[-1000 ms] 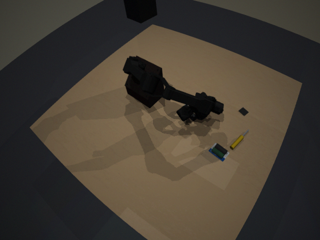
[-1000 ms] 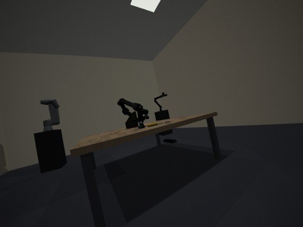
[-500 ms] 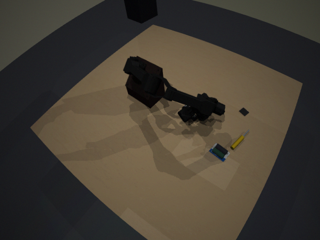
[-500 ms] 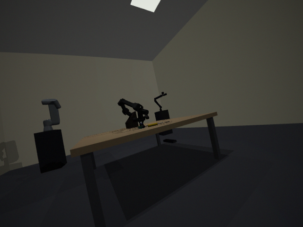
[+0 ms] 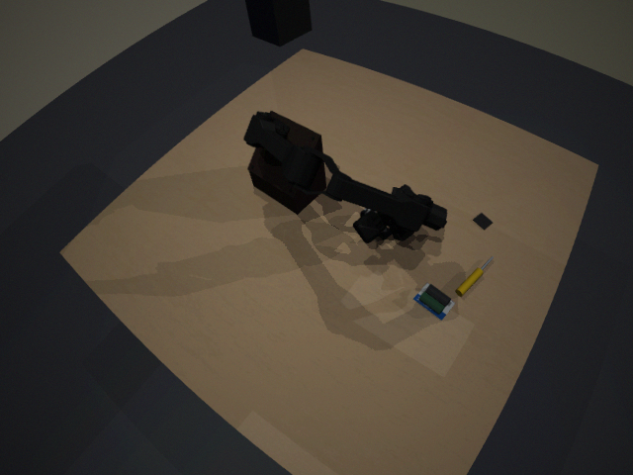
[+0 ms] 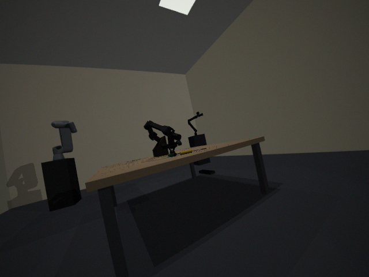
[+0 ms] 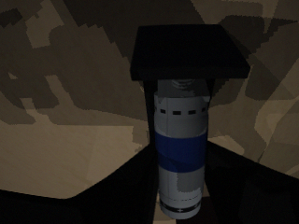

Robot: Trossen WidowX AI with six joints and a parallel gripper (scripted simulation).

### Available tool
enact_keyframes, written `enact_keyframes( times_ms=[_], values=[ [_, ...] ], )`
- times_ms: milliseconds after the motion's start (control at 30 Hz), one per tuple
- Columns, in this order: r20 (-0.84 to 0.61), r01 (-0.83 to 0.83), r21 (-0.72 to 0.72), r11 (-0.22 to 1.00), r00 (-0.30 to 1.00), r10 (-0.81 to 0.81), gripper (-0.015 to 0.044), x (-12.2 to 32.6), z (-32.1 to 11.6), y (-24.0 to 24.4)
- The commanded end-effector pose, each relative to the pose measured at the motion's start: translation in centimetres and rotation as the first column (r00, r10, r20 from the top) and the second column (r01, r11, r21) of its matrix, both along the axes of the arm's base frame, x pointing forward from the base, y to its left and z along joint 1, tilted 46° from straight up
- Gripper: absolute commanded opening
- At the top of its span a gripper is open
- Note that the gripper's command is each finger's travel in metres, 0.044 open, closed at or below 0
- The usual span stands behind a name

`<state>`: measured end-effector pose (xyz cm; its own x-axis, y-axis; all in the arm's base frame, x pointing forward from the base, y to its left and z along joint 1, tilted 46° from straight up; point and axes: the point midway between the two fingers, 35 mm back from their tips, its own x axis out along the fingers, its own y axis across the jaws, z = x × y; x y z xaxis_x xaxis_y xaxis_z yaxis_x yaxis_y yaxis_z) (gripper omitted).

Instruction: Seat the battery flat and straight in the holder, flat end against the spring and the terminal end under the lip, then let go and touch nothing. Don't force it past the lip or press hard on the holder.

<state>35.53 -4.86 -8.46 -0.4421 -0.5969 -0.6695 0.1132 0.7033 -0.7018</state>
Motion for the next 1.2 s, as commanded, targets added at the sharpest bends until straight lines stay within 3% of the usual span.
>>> enact_keyframes(
  times_ms=[0, 1167],
  values=[
    [0.025, -0.006, -0.002, 1.000, 1.000, 0.006, 0.0078, 0.77, 0.11, -0.05],
    [0.040, -0.016, 0.004, 1.000, 0.999, 0.016, 0.0078, 1.36, 0.12, -0.08]
  ],
)
